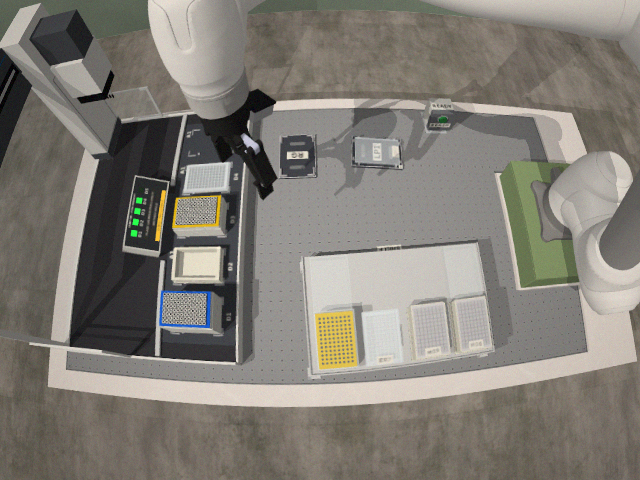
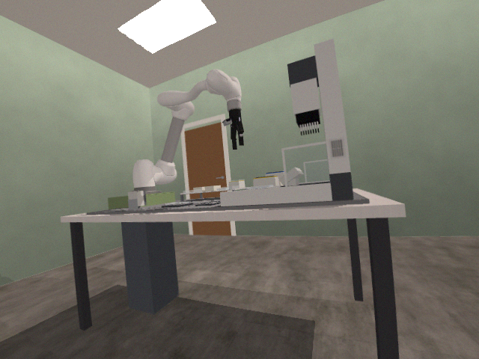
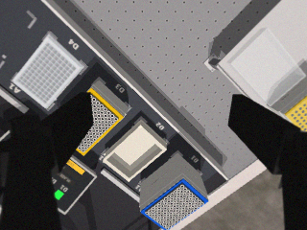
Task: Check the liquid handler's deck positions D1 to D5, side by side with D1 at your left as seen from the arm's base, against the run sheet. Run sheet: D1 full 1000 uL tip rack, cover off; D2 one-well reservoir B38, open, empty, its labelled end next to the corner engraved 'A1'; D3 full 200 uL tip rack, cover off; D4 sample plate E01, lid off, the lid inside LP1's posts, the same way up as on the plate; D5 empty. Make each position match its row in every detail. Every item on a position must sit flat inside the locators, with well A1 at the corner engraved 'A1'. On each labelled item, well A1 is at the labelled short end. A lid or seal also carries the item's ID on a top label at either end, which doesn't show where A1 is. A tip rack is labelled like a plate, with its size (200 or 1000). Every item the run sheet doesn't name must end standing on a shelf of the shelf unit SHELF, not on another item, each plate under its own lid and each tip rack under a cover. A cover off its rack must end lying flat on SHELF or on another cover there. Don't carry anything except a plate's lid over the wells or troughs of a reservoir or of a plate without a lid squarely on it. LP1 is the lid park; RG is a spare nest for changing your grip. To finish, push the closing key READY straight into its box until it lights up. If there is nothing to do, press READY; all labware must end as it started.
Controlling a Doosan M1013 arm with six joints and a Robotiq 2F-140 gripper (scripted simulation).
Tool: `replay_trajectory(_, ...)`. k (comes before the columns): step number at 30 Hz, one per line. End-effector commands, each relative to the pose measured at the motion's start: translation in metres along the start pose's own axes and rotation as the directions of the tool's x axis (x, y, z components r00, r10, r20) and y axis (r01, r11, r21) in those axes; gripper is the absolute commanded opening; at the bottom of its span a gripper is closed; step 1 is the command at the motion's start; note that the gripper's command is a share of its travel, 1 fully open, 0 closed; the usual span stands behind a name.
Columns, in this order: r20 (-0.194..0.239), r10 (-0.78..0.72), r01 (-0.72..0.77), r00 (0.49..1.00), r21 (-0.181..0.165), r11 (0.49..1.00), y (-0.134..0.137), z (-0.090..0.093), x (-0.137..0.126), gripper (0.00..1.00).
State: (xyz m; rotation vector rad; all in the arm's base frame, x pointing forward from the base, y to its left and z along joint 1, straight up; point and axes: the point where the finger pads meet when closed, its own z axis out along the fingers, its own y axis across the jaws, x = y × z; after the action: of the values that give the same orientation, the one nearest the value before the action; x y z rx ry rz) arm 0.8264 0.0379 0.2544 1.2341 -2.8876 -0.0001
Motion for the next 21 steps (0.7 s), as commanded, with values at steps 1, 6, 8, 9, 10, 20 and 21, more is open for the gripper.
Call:
replay_trajectory(1,0.001,-0.048,0.048,0.999,0.001,0.999,0.0083,-0.0014,-0.0085,0.79)
replay_trajectory(6,0.001,-0.148,0.148,0.989,0.002,0.989,0.0128,-0.0014,-0.0129,0.79)
replay_trajectory(8,0.001,-0.187,0.187,0.982,0.002,0.982,0.0128,-0.0014,-0.0129,0.79)
replay_trajectory(9,0.001,-0.207,0.207,0.978,0.002,0.978,0.0128,-0.0014,-0.0129,0.79)
replay_trajectory(10,0.001,-0.226,0.226,0.974,0.002,0.974,0.0128,-0.0014,-0.0129,0.79)
replay_trajectory(20,0.001,-0.379,0.379,0.925,0.002,0.925,0.0128,-0.0014,-0.0129,0.79)
replay_trajectory(21,0.001,-0.397,0.397,0.918,0.002,0.918,0.0128,-0.0014,-0.0129,0.79)
